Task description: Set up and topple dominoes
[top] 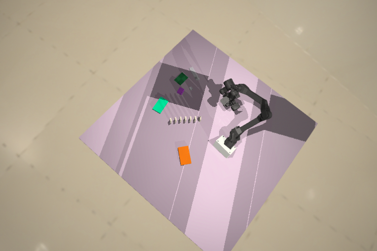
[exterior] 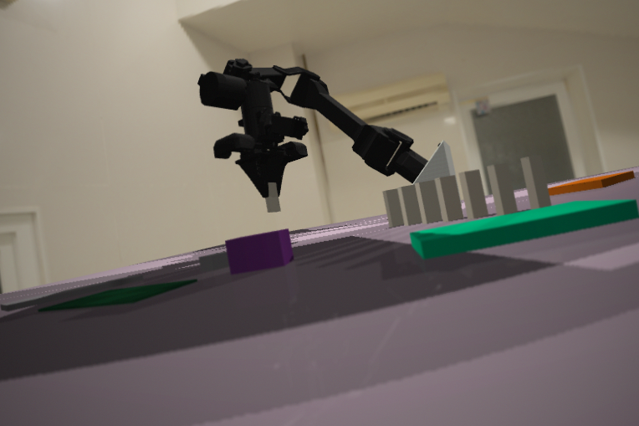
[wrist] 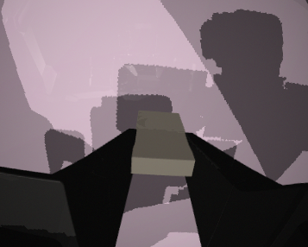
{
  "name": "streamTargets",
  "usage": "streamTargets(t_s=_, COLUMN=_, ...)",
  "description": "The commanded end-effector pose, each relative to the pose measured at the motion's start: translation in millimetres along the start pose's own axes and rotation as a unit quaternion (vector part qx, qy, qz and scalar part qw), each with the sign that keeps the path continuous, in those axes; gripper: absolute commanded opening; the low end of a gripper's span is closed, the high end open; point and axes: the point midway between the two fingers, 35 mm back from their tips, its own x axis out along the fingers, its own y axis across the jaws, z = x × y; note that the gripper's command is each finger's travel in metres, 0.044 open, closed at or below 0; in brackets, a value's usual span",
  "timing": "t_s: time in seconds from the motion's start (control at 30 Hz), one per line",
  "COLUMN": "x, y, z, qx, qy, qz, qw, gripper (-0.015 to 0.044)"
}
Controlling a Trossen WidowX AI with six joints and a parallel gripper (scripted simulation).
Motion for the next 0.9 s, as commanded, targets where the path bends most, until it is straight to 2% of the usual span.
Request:
streamTargets(t_s=0.0, x=-47, y=4, z=-1, qx=-0.018, qy=0.002, qz=-0.004, qw=1.0, gripper=0.0107)
streamTargets(t_s=0.1, x=-78, y=11, z=-5, qx=-0.035, qy=0.007, qz=-0.008, qw=0.999, gripper=0.0107)
streamTargets(t_s=0.43, x=-80, y=9, z=0, qx=-0.03, qy=0.007, qz=-0.009, qw=0.999, gripper=0.0107)
streamTargets(t_s=0.53, x=-79, y=-1, z=30, qx=0.003, qy=0.002, qz=-0.008, qw=1.0, gripper=0.0107)
streamTargets(t_s=0.7, x=-78, y=-12, z=104, qx=0.102, qy=-0.003, qz=0.004, qw=0.995, gripper=0.0107)
streamTargets(t_s=0.87, x=-77, y=-11, z=144, qx=0.166, qy=0.001, qz=0.015, qw=0.986, gripper=0.0107)
